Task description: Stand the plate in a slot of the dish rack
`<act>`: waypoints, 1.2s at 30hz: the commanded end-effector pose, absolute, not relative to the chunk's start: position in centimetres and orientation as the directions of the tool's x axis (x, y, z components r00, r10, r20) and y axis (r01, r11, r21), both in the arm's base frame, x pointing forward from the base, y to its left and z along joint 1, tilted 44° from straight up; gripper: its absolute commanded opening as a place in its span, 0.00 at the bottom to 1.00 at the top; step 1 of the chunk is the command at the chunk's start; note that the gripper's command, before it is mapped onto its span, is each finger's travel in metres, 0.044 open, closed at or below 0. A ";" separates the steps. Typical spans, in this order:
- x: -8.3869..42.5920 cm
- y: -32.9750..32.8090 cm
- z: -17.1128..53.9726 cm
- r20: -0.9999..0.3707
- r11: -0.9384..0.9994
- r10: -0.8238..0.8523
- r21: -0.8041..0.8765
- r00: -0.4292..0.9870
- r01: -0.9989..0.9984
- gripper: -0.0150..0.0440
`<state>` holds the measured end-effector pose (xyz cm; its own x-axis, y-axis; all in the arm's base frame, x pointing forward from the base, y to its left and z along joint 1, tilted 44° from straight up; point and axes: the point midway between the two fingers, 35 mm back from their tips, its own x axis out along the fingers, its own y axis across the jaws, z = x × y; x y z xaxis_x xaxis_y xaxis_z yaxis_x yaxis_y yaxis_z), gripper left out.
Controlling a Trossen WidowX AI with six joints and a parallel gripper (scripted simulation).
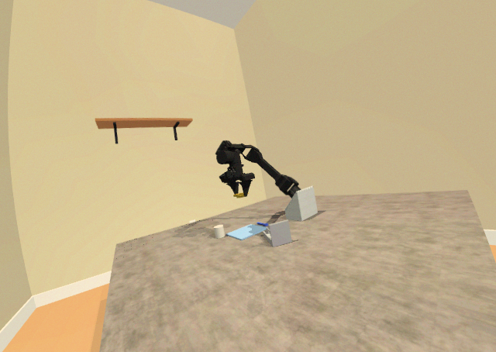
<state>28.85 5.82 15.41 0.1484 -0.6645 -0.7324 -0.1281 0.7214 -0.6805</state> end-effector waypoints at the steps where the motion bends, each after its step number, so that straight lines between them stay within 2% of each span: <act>1: 28.7 6.6 16.2 -0.731 0.721 -0.667 -0.682 0.144 -0.123 0.25; 5: 28.5 7.1 15.9 -0.732 0.725 -0.666 -0.681 0.144 -0.101 0.25; 19: 22.8 12.9 9.4 -0.734 0.735 -0.664 -0.606 0.142 0.304 0.25; 26: 22.7 12.8 9.2 -0.740 0.738 -0.660 -0.606 0.131 0.296 0.25; 36: 22.5 11.3 6.5 -0.825 0.817 -0.566 -0.562 -0.007 0.128 0.25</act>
<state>22.61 11.70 7.18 0.0292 -0.5957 -0.8027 0.1763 0.7935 -0.5825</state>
